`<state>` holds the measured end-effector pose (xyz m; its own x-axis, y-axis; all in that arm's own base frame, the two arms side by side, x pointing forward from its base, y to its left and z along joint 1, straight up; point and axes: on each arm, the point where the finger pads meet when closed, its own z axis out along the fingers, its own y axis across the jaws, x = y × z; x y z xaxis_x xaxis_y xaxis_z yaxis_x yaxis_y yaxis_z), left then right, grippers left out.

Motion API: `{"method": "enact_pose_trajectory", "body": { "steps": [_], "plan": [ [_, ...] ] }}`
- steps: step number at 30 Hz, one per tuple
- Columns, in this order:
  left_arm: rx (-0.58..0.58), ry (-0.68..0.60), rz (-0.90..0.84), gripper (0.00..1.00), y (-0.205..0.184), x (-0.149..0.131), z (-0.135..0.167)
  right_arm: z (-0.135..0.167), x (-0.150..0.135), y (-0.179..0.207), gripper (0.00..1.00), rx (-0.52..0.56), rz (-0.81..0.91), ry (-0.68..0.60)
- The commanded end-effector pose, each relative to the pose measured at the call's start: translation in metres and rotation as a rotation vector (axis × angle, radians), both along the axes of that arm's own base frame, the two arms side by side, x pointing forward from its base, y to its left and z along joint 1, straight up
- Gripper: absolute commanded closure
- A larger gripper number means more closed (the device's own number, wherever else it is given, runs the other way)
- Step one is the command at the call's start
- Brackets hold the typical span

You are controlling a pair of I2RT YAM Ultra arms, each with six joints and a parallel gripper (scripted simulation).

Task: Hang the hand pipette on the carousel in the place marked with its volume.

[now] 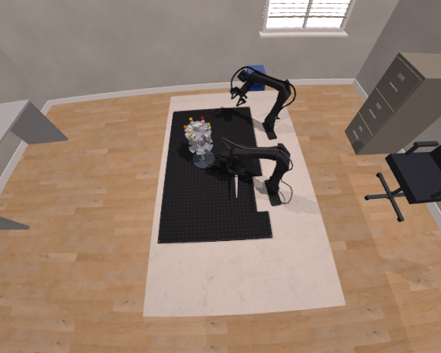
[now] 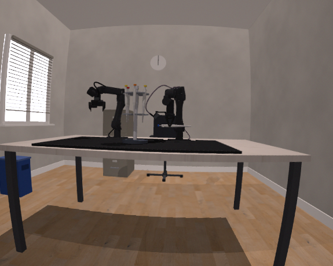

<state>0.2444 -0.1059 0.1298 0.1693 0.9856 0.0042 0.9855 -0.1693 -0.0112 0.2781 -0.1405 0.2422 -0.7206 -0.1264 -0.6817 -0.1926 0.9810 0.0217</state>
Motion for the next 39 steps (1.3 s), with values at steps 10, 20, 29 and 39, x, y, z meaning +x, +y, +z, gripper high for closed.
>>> {"method": "enact_pose_trajectory", "body": {
  "steps": [10,20,29,39],
  "plan": [
    [-0.035,-0.052,0.315,0.88,-0.005,0.007,0.0152,0.0108,0.004,-0.0037,0.0,-0.022,0.005,-0.047],
    [-0.04,-0.049,0.663,0.88,-0.0051,0.007,0.0152,0.0108,0.004,-0.0037,0.0,-0.022,0.005,-0.047],
    [-0.042,-0.047,0.81,0.88,-0.0048,0.0072,0.0152,0.0108,0.004,-0.0037,0.0,-0.022,0.005,-0.047],
    [-0.044,-0.044,1.085,0.88,-0.0045,0.0073,0.0152,0.0108,0.004,-0.0037,0.0,-0.022,0.005,-0.047]
  ]
}}
